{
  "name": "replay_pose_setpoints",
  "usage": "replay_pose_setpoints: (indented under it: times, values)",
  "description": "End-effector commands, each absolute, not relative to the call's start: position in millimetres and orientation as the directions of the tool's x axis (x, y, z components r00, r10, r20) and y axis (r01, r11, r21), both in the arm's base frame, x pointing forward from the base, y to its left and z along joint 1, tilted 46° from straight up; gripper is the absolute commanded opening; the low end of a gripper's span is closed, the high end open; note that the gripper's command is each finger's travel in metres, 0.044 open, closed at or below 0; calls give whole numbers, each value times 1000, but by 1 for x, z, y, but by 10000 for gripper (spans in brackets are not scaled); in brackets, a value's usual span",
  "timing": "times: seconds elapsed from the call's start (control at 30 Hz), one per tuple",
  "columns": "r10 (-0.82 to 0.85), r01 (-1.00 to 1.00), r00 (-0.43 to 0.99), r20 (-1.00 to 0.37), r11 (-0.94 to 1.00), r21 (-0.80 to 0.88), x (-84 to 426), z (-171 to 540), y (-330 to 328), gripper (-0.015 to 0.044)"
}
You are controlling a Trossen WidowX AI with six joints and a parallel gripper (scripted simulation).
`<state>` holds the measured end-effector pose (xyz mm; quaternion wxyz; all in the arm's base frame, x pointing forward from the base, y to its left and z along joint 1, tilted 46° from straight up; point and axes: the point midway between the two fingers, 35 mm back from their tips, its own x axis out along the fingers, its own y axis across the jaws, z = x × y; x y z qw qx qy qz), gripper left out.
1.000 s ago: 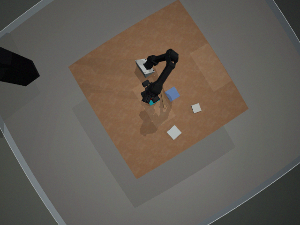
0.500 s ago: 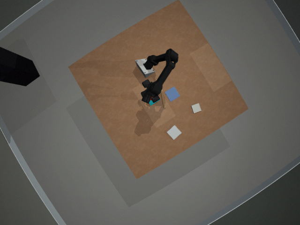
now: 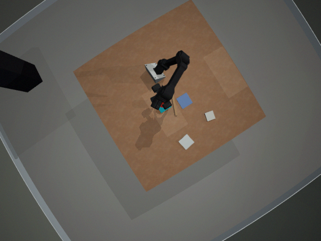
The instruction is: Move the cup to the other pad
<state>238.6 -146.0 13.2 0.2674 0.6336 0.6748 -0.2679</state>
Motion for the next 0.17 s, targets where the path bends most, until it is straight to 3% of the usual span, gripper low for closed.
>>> replay_pose_setpoints:
  times: [0.0, 0.13]
  values:
    - [706, 998, -52, -707, 58, -16, 239, 19, -152, 440]
    - [711, 998, -52, -701, 53, -21, 238, 17, -148, 440]
